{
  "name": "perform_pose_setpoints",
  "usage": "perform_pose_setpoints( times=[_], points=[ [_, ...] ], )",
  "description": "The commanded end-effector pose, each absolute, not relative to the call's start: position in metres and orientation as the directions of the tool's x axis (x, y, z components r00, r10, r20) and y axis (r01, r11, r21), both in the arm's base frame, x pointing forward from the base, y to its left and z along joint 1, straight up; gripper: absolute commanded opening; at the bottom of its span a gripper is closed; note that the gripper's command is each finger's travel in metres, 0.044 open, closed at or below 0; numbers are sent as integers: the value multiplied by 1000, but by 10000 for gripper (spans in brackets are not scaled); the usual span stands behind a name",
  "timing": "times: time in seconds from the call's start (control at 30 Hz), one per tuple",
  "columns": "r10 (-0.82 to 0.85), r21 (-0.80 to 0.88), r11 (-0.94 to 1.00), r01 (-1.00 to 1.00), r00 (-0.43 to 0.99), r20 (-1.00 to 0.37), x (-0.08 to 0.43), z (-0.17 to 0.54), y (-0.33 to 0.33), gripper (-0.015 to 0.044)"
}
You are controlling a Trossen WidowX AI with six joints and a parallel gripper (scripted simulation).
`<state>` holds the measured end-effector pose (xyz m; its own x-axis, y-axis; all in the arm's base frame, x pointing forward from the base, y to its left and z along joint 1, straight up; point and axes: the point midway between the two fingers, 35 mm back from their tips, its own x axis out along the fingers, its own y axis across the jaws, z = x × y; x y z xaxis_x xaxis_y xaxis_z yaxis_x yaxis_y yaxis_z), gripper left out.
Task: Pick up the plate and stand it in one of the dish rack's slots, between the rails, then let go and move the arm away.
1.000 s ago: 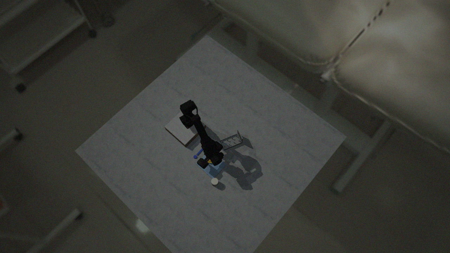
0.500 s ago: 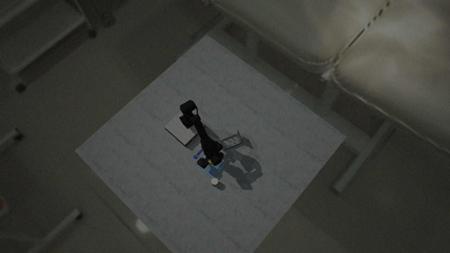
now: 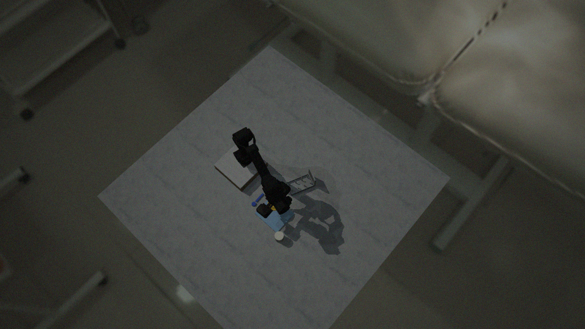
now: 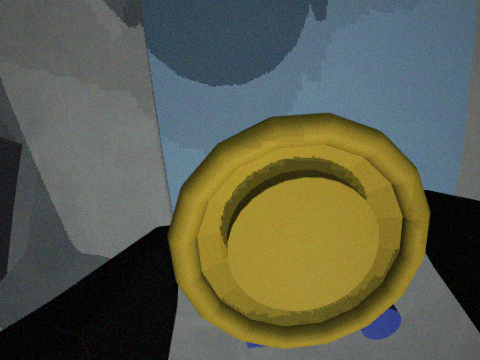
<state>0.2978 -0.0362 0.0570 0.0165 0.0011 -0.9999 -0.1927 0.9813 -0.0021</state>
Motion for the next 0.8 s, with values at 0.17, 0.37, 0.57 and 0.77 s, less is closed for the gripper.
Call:
perform_pose_setpoints(
  times=[0.17, 0.37, 0.57, 0.77],
  points=[
    [-3, -9, 982, -188, 32, -999, 302, 102, -37, 0],
    [-3, -9, 982, -188, 32, -999, 302, 127, -37, 0],
    [-3, -9, 982, -188, 32, -999, 301, 151, -37, 0],
    [-3, -9, 982, -188, 31, -1000, 299, 173, -36, 0]
  ],
)
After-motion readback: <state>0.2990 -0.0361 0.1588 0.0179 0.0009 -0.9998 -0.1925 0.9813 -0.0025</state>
